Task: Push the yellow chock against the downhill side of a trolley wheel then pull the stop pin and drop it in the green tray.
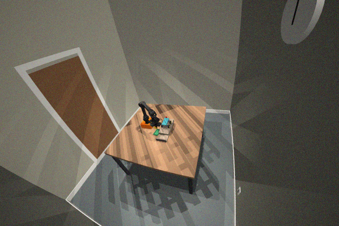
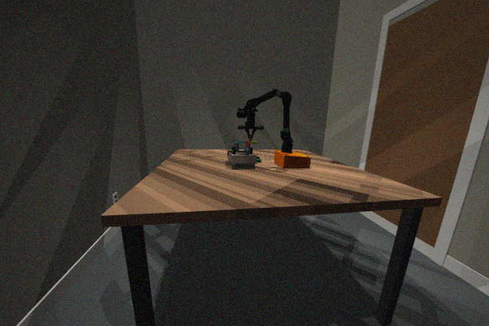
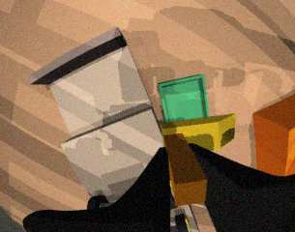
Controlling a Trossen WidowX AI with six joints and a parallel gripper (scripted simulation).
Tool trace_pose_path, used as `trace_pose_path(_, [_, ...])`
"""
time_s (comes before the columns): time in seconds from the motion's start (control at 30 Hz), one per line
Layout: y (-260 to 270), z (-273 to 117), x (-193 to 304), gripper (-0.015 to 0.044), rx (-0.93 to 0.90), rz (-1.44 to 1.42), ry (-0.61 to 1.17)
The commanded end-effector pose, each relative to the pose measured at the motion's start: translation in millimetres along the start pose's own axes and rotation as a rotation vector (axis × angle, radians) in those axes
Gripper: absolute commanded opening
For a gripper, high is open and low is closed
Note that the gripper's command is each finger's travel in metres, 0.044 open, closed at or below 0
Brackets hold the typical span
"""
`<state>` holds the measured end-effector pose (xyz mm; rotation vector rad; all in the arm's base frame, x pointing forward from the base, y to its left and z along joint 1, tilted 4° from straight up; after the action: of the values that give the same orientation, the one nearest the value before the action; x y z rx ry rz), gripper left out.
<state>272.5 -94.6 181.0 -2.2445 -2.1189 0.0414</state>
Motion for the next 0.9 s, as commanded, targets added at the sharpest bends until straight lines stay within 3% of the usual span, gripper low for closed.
trace_pose_path(0.0, [2.3, 0.1, -2.1, 0.0000, 0.007, 0.145, 0.013])
trace_pose_path(0.87, [3.8, 0.5, -10.6, 0.0000, 0.057, 1.058, 0.062])
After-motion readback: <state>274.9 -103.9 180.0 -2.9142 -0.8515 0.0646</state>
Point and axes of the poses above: the point midway between the two fingers, 35 mm back from their tips, its own z axis out along the fingers, its own y axis across the jaws, x = y × z, the point moved 9 cm from there along -z, back along the fingers
